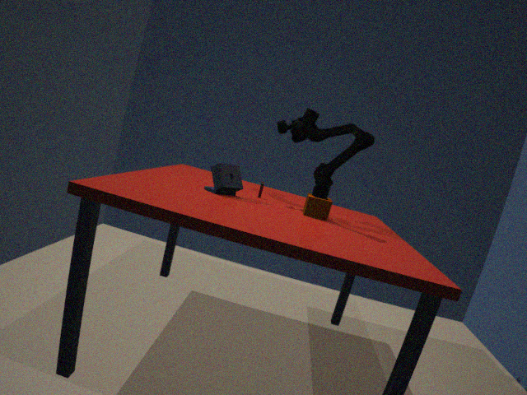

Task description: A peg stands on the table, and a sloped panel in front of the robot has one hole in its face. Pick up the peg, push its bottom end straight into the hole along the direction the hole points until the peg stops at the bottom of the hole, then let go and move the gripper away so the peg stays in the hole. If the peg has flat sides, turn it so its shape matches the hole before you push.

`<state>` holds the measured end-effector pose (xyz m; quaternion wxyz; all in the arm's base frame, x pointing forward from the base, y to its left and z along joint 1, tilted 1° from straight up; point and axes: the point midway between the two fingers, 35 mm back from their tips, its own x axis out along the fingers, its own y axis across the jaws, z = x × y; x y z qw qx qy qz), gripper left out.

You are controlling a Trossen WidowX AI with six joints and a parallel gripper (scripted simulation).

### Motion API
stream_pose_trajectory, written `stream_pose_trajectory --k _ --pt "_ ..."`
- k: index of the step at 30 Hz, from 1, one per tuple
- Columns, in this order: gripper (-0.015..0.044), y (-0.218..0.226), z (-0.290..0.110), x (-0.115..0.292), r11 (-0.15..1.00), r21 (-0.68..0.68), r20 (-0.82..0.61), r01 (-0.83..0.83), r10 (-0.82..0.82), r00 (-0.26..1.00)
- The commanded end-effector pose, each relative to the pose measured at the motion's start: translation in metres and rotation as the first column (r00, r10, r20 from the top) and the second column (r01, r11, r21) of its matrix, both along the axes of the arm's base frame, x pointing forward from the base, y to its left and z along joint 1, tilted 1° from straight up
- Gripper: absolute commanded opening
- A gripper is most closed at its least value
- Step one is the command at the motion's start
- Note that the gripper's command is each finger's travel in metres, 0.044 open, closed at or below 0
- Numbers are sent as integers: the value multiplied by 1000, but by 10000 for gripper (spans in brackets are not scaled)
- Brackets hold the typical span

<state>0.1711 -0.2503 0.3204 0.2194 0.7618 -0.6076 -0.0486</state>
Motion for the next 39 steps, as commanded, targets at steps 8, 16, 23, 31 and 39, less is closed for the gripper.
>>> stream_pose_trajectory --k 8,16,23,31,39 --pt "440 -9 -24 28 999 20 -379 -31 36 925" --pt "440 -12 -44 45 997 33 -618 -71 76 782" --pt "440 -14 -62 58 992 51 -785 -118 113 609" --pt "440 -14 -84 71 979 84 -916 -185 148 372" --pt "440 -12 -106 83 956 132 -979 -260 166 114"
